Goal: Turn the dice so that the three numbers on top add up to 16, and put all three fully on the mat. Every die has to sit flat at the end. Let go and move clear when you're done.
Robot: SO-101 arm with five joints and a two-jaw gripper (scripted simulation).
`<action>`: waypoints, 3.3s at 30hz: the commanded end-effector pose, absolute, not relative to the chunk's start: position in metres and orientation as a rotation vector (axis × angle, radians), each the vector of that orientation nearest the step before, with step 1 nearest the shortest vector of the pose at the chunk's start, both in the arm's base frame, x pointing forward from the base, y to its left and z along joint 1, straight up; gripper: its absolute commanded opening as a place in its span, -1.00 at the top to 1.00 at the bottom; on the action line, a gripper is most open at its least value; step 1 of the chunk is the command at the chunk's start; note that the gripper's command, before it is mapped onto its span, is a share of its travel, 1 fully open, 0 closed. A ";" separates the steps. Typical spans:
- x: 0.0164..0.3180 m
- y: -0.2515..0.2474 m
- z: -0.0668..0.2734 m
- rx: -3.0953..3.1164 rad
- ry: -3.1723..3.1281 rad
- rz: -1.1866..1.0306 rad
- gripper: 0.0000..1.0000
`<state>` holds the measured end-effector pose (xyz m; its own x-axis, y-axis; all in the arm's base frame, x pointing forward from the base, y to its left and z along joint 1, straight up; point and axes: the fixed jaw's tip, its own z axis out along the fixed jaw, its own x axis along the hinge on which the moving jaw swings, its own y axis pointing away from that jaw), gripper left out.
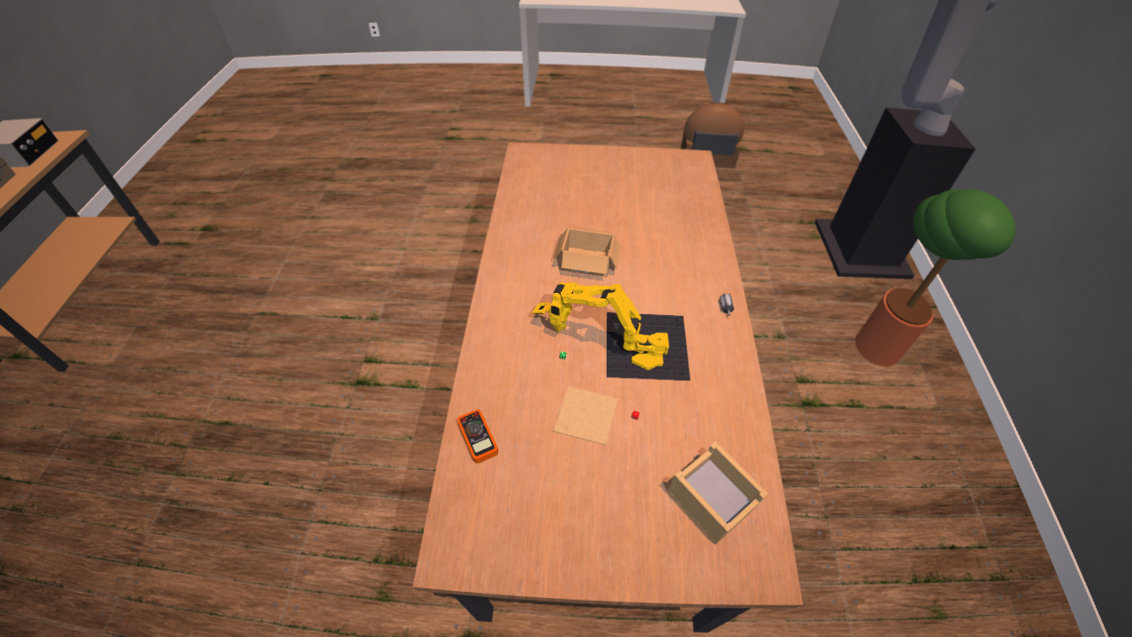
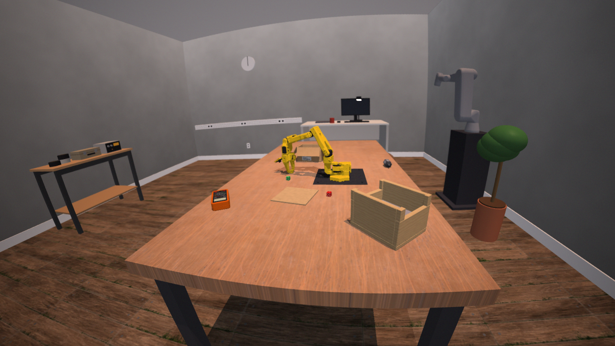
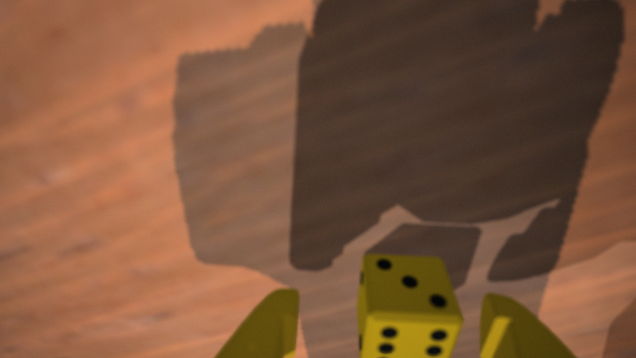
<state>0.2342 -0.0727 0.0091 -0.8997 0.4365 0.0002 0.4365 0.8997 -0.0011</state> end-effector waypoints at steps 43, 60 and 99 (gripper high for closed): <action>0.226 -0.079 0.002 -0.697 -3.033 -0.007 0.97; 0.228 -0.079 0.013 -0.697 -3.033 -0.006 1.00; 0.229 -0.076 0.051 -0.697 -3.033 -0.006 1.00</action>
